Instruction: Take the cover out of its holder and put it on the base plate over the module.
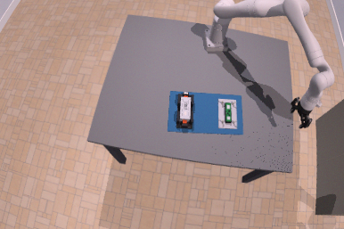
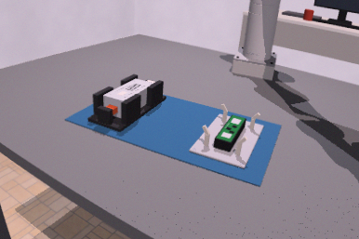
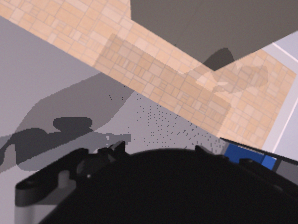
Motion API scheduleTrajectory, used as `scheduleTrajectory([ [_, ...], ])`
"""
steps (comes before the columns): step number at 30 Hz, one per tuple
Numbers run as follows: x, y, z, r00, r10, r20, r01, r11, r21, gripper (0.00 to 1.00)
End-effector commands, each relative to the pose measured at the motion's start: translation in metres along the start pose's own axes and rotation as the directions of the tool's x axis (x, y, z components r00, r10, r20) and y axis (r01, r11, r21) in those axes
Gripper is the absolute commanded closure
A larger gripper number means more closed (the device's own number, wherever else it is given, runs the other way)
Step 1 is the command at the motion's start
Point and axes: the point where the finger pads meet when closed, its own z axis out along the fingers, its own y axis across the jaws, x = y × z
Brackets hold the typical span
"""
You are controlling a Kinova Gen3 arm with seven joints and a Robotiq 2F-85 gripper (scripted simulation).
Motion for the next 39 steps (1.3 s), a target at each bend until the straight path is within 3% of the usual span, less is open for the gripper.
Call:
scheduleTrajectory([
  [1,0.000,0.002,-0.005,1.000,0.002,-0.005,-0.002,1.000,-0.007,0.00],
  [11,-0.046,-0.032,-0.022,0.979,-0.205,-0.022,0.205,0.979,0.018,0.00],
  [18,-0.046,-0.032,-0.022,0.979,-0.205,-0.022,0.205,0.979,0.018,0.00],
  [28,-0.093,-0.065,-0.039,0.914,-0.402,-0.045,0.404,0.914,0.037,0.00],
  [35,-0.093,-0.065,-0.039,0.914,-0.402,-0.045,0.404,0.914,0.037,0.00],
  [39,-0.111,-0.078,-0.045,0.877,-0.478,-0.056,0.480,0.876,0.045,0.00],
])
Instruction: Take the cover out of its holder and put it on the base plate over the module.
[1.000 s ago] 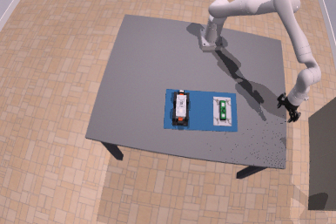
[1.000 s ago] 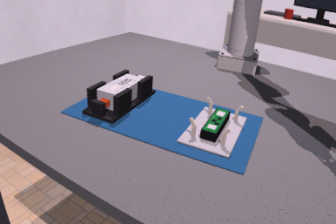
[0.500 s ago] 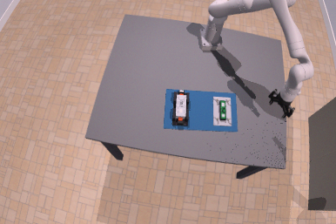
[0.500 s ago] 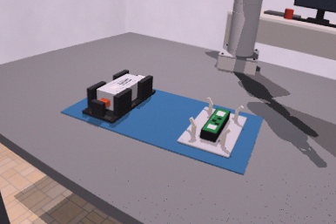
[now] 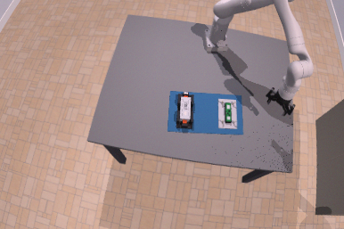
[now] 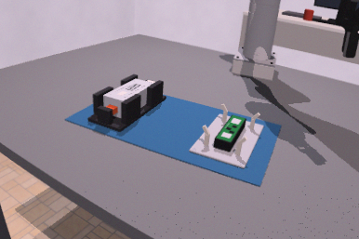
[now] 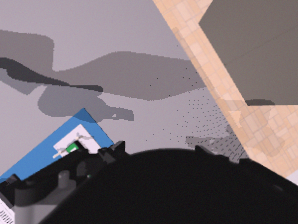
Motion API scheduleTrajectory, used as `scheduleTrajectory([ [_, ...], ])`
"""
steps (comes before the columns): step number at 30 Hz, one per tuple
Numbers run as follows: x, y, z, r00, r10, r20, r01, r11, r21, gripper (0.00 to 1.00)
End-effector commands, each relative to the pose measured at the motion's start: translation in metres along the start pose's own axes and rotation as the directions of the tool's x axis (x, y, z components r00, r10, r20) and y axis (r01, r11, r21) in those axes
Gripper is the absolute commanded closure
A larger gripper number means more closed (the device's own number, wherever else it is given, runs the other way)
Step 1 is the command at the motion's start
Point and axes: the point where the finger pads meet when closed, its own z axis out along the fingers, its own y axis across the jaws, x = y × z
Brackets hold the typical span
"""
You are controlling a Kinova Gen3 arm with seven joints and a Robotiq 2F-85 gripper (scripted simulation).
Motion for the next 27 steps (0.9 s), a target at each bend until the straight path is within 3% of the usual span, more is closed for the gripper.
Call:
scheduleTrajectory([
  [1,-0.010,-0.014,-0.009,1.000,-0.026,-0.005,0.026,1.000,-0.003,0.00],
  [6,-0.022,-0.040,-0.019,0.991,-0.130,-0.014,0.130,0.992,0.007,0.00],
  [13,-0.022,-0.040,-0.019,0.991,-0.130,-0.014,0.130,0.992,0.007,0.00],
  [23,-0.046,-0.091,-0.036,0.942,-0.332,-0.037,0.333,0.942,0.025,0.00],
  [27,-0.046,-0.091,-0.036,0.942,-0.332,-0.037,0.333,0.942,0.025,0.00],
])
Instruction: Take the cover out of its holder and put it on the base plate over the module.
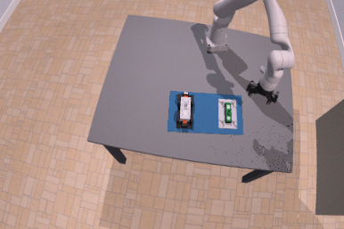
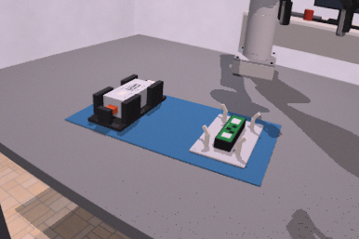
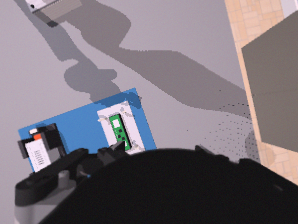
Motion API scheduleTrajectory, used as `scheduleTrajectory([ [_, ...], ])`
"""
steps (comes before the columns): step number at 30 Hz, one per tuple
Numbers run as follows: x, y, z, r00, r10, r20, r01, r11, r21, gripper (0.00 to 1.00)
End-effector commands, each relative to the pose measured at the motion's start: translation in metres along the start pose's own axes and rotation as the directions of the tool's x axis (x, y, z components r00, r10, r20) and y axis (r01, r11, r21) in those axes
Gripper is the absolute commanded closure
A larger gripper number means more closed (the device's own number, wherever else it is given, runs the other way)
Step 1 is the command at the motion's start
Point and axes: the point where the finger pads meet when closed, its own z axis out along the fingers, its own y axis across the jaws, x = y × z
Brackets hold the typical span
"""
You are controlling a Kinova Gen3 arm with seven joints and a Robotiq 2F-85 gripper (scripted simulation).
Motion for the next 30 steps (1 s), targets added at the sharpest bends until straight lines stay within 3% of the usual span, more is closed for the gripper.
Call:
scheduleTrajectory([
  [1,-0.002,-0.001,-0.004,1.000,0.006,0.004,-0.006,1.000,-0.007,0.00],
  [3,-0.002,-0.001,-0.004,1.000,0.006,0.004,-0.006,1.000,-0.007,0.00],
  [13,-0.007,-0.058,-0.020,0.979,-0.202,-0.016,0.202,0.979,0.014,0.00],
  [20,-0.007,-0.058,-0.020,0.979,-0.202,-0.016,0.202,0.979,0.014,0.00],
  [30,-0.011,-0.115,-0.037,0.926,-0.375,-0.035,0.376,0.926,0.027,0.00],
])
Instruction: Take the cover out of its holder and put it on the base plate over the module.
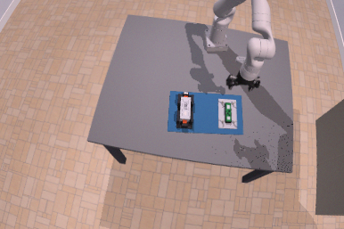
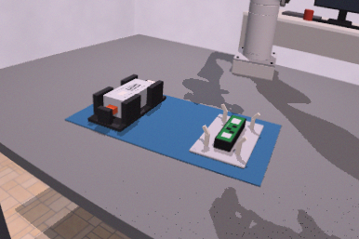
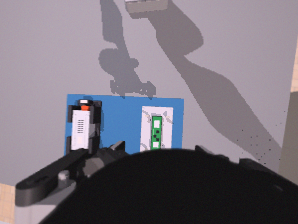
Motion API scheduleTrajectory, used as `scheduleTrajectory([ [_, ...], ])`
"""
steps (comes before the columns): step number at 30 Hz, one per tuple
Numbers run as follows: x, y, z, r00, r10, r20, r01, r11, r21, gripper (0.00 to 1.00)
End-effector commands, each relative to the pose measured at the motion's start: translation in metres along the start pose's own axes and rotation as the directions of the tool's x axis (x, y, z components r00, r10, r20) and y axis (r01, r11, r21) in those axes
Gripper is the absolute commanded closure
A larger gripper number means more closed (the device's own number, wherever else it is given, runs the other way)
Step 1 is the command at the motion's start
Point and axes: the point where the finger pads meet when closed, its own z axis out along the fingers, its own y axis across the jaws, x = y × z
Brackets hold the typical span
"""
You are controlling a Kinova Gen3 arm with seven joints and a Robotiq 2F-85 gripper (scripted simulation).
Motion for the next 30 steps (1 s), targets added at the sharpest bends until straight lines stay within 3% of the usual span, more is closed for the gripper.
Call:
scheduleTrajectory([
  [1,0.001,-0.014,-0.007,1.000,0.003,0.008,-0.003,1.000,-0.006,0.00],
  [7,0.001,-0.014,-0.007,1.000,0.003,0.008,-0.003,1.000,-0.006,0.00],
  [17,0.019,-0.069,-0.022,1.000,0.003,0.008,-0.003,1.000,-0.006,0.00],
  [24,0.019,-0.069,-0.022,1.000,0.003,0.008,-0.003,1.000,-0.006,0.00],
  [30,0.029,-0.101,-0.032,1.000,0.002,0.008,-0.002,1.000,-0.006,0.00],
])
